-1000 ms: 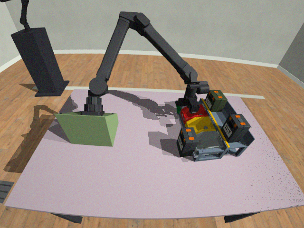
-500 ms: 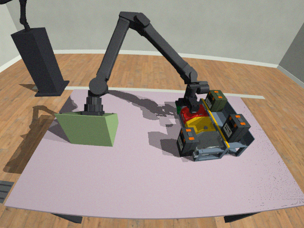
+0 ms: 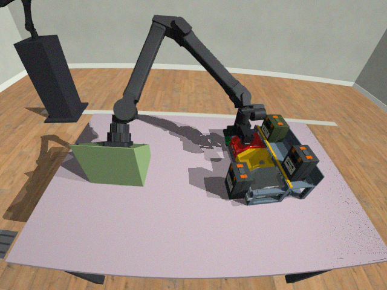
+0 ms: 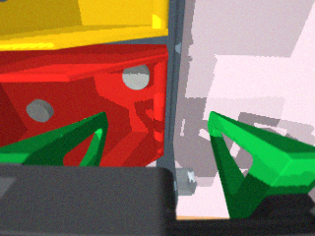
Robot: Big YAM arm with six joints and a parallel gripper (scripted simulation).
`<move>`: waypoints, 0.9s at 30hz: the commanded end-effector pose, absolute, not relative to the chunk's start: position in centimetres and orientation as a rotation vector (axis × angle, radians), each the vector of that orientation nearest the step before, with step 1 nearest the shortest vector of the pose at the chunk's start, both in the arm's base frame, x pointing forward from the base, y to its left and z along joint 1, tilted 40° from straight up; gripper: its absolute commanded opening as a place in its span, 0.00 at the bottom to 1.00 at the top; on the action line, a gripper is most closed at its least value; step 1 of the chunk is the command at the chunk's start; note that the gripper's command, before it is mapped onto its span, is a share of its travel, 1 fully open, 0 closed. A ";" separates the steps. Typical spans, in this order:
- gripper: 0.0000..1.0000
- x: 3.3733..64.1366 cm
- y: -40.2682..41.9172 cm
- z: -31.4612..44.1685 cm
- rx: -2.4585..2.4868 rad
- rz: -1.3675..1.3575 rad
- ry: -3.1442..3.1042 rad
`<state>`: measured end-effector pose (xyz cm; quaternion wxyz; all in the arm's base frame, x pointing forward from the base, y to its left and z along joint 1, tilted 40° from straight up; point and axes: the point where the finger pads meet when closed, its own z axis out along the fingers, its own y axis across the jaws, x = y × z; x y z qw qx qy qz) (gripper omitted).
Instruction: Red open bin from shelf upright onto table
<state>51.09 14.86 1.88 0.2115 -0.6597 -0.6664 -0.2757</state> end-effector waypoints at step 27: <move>0.90 51.0 16.6 -0.5 -1.835 -0.743 -1.842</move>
